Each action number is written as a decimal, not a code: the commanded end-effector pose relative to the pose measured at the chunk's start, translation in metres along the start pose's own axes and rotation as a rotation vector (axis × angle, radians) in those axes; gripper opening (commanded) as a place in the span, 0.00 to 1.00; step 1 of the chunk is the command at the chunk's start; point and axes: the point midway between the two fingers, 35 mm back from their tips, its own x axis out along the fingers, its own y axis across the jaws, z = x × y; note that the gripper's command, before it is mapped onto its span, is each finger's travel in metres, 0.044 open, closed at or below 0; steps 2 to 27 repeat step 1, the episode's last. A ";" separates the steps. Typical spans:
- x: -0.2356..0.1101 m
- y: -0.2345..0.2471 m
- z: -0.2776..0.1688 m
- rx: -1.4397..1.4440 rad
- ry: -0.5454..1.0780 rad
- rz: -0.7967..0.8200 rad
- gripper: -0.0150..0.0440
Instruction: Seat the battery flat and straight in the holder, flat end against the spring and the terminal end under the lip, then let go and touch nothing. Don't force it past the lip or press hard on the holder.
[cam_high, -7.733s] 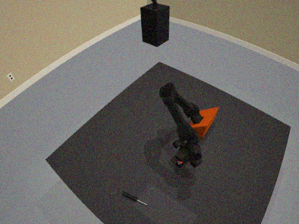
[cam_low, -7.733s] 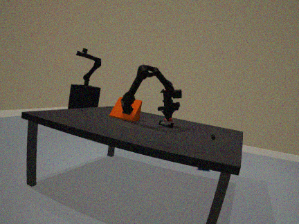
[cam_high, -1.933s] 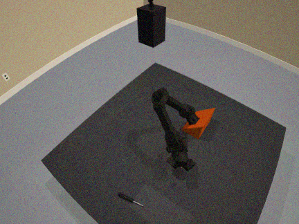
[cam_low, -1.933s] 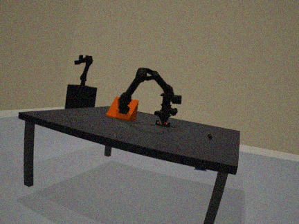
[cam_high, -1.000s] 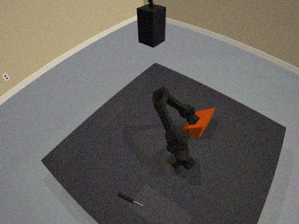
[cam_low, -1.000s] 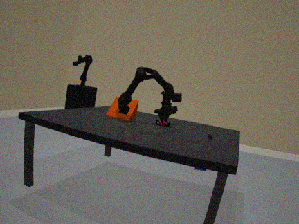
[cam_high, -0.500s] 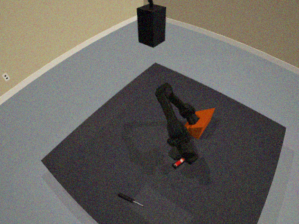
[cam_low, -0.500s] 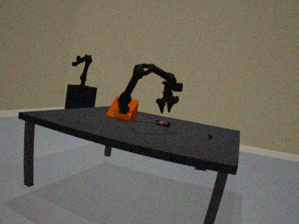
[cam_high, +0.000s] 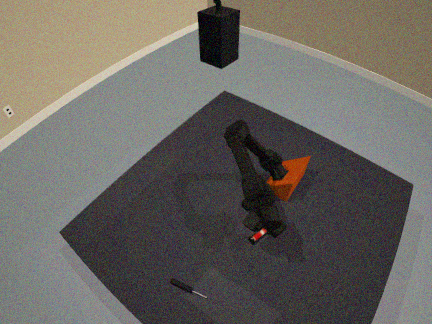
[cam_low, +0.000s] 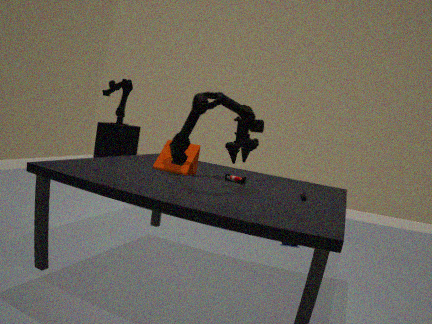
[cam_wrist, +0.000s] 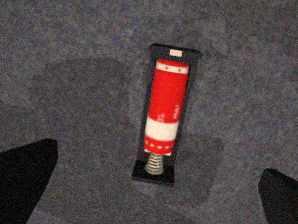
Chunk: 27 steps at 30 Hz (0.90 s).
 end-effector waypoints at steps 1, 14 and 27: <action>-0.001 0.001 0.000 0.004 0.003 0.004 1.00; -0.001 0.001 0.000 0.004 0.003 0.004 1.00; -0.001 0.001 0.000 0.004 0.003 0.004 1.00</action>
